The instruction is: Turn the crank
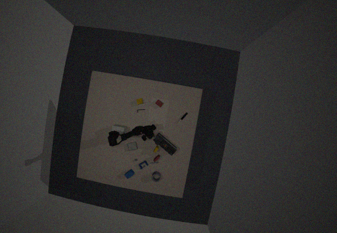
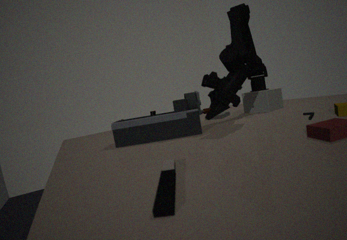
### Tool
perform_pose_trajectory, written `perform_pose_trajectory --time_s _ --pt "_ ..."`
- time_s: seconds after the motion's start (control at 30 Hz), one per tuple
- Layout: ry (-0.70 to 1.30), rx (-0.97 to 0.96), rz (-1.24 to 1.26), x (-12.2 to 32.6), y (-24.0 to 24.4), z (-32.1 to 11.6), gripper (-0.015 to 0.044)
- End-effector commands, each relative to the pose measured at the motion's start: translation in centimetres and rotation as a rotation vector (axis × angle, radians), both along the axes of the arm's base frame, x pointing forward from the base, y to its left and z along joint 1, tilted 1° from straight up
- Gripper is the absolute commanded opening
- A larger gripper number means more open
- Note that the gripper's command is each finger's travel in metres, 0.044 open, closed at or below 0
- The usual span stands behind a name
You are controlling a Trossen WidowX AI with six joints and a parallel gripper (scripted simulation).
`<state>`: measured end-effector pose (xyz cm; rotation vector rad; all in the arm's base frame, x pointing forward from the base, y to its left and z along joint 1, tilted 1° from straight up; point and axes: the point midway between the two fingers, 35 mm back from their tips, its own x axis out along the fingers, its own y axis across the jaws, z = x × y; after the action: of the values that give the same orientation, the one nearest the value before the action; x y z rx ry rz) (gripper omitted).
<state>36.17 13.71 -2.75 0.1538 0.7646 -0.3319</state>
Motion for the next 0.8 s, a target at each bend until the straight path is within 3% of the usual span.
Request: perform_pose_trajectory --time_s 0.0,0.77 --pt "0.001 0.014 0.007 0.27 0.7 -0.1 0.0" --pt "0.001 0.015 0.007 0.56 1.46 0.1 0.0"
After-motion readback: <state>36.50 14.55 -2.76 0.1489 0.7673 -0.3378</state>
